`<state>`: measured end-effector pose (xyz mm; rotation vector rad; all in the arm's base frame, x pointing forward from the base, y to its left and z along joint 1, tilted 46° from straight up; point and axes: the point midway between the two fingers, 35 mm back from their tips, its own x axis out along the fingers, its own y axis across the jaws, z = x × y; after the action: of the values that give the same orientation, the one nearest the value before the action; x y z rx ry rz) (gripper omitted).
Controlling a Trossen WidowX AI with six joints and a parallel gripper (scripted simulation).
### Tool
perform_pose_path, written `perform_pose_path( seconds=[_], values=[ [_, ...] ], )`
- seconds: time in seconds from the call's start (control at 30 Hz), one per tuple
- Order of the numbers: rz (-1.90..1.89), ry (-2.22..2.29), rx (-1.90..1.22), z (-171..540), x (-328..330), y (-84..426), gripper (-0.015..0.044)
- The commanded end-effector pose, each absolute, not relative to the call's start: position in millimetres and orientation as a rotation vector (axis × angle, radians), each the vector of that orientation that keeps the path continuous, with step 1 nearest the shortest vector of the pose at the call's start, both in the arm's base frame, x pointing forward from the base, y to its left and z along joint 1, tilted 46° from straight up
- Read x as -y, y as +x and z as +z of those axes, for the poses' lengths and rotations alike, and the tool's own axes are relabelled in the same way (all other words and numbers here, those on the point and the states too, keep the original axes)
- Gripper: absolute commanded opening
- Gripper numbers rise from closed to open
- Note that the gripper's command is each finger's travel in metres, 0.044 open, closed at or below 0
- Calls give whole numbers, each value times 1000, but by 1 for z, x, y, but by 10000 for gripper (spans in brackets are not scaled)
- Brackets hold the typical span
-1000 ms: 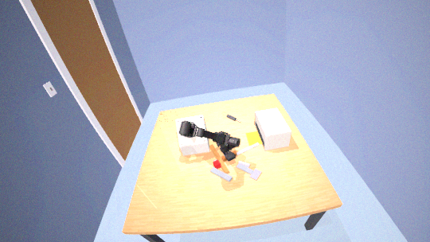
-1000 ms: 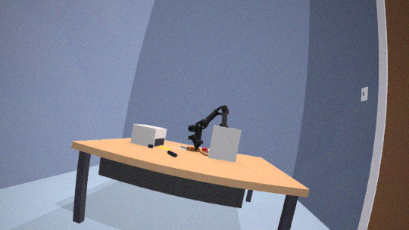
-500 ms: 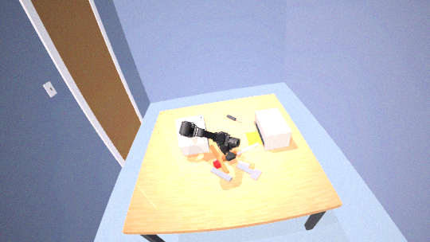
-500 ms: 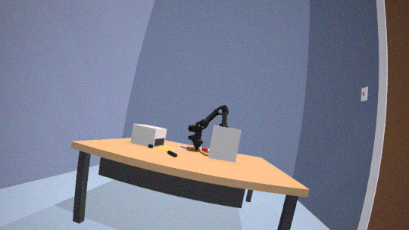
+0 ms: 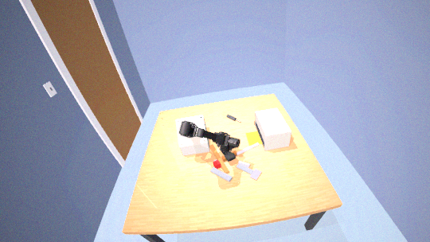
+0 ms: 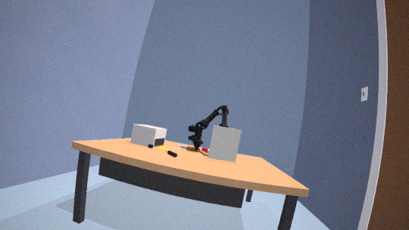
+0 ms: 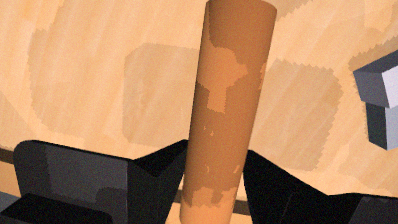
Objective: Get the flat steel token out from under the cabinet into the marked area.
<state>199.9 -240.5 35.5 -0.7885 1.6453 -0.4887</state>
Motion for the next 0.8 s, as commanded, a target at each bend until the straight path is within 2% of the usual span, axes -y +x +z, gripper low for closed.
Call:
perform_pose_path(
  seconds=[0.0, 0.13, 0.27, 0.77],
  values=[
    [-491, -787, -1644, 36, 240, 200, 131],
    [-491, -787, -1644, 36, 240, 200, 105],
    [-491, -787, -1644, 36, 240, 200, 0],
    [-494, -778, -1642, 32, 239, 214, 0]
  ],
)
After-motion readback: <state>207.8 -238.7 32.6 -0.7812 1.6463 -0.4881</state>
